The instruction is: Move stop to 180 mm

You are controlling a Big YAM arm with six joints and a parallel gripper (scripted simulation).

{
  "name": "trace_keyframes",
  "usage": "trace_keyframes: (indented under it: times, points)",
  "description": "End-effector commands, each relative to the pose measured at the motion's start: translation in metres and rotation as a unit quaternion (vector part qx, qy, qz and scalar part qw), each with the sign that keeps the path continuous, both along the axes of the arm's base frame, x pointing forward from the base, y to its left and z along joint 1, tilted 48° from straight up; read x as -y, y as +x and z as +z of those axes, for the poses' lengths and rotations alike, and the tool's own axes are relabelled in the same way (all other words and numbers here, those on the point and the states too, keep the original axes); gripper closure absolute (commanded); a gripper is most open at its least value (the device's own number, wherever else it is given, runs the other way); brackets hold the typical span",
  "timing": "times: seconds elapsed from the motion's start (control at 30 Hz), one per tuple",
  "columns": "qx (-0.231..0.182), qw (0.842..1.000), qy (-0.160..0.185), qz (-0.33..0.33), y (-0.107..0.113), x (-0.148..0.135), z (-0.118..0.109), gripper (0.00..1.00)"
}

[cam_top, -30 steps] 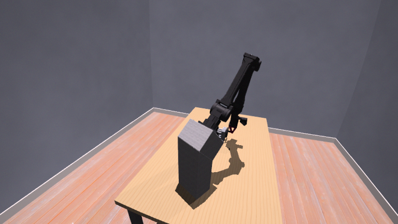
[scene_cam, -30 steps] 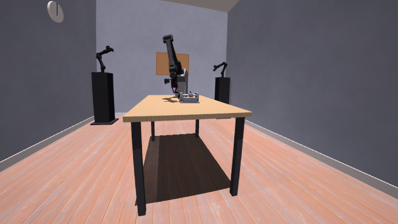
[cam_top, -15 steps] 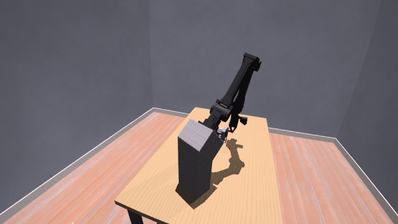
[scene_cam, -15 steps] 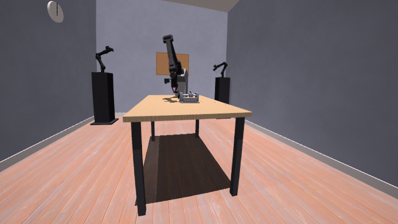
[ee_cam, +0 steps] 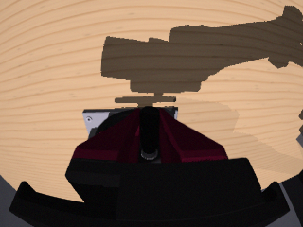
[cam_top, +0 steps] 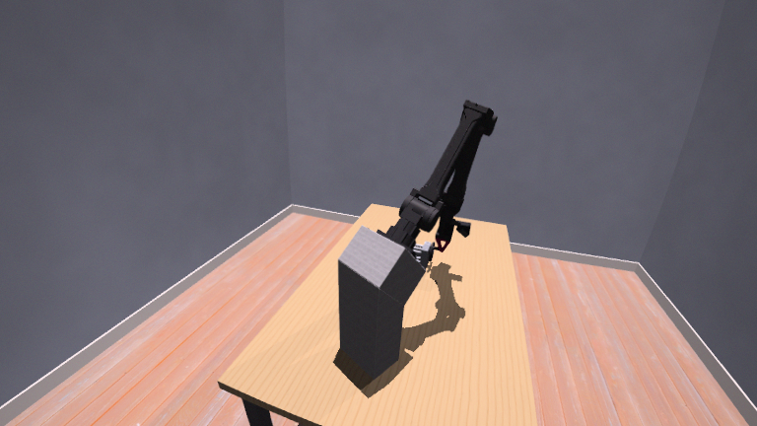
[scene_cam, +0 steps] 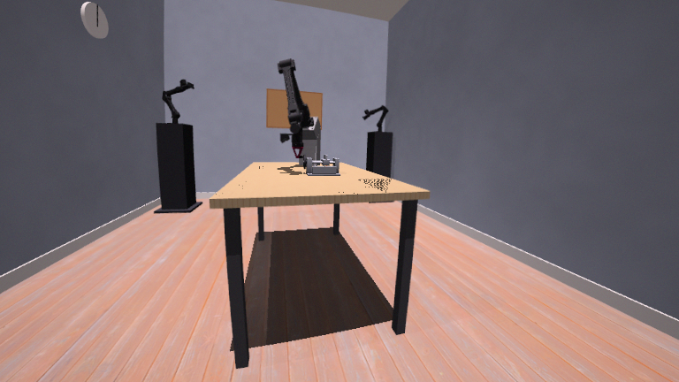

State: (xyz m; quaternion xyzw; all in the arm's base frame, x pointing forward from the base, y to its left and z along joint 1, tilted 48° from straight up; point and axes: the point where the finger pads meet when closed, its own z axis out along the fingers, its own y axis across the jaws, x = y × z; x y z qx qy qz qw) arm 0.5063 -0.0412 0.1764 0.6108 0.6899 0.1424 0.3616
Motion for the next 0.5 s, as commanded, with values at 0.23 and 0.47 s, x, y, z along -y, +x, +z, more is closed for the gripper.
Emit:
trace_keyframes:
  times: [0.23,0.47]
  points:
    - [0.055,0.998,0.002,0.012,0.0140,-0.0157,0.0564,0.94]
    - [0.050,0.999,0.003,0.010,0.0158,-0.0170,0.0599,0.94]
